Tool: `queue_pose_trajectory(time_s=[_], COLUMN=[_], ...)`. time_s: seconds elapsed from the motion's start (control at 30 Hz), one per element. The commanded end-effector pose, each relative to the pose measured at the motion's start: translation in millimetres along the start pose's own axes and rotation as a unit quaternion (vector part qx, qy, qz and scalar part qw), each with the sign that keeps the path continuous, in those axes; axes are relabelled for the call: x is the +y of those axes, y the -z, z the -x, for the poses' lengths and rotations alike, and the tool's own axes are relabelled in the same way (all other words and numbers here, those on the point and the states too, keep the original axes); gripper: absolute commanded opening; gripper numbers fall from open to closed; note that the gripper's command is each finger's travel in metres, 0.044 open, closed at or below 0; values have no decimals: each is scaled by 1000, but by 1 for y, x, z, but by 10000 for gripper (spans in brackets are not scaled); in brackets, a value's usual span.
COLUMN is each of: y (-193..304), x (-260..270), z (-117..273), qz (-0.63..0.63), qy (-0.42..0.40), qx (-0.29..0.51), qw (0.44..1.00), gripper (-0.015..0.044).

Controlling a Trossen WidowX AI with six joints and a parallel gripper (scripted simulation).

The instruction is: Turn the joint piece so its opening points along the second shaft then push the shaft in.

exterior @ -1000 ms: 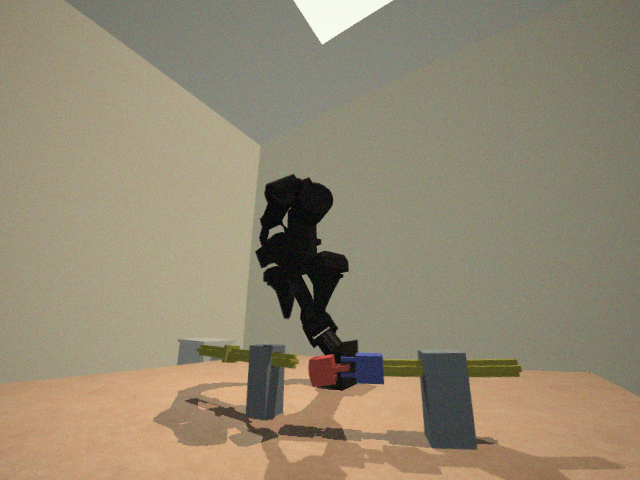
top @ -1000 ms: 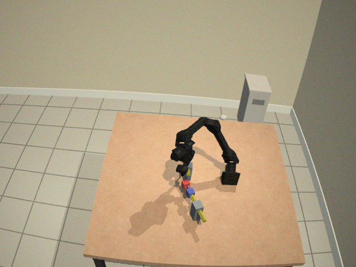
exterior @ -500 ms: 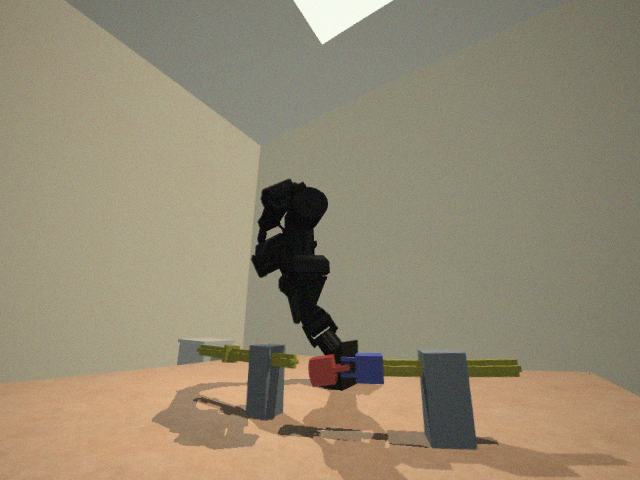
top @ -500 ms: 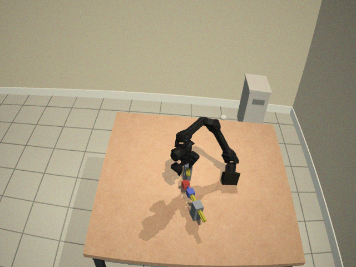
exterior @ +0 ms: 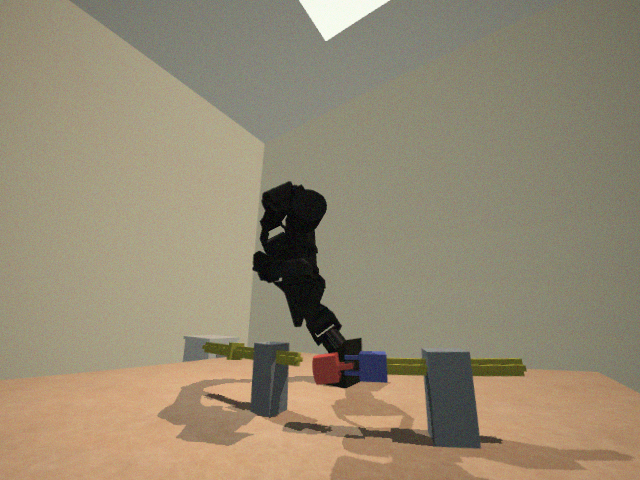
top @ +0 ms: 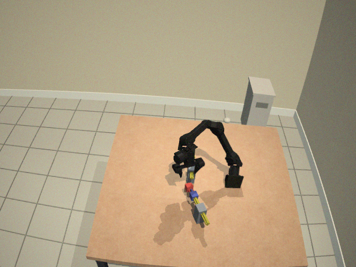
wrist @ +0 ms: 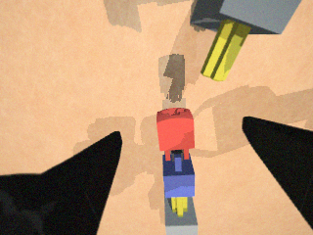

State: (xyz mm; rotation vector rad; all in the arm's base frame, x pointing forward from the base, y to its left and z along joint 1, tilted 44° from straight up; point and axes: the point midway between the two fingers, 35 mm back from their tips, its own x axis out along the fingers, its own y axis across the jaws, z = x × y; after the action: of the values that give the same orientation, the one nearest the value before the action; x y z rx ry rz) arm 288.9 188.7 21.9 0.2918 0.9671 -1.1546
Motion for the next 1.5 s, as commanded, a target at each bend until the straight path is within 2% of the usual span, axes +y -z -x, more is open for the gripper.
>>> queue_pose_trajectory(time_s=[0.0,0.63,0.93,1.47], y=[0,-6,23,24], x=[0,1,1,2], z=[1,-76,-81,-101], qz=[-13,-13,-13,-13], qy=[-2,-2,-2,-2], qx=[3,2,2,2], qw=[1000,1000,1000,1000], gripper=[440,440,440,440])
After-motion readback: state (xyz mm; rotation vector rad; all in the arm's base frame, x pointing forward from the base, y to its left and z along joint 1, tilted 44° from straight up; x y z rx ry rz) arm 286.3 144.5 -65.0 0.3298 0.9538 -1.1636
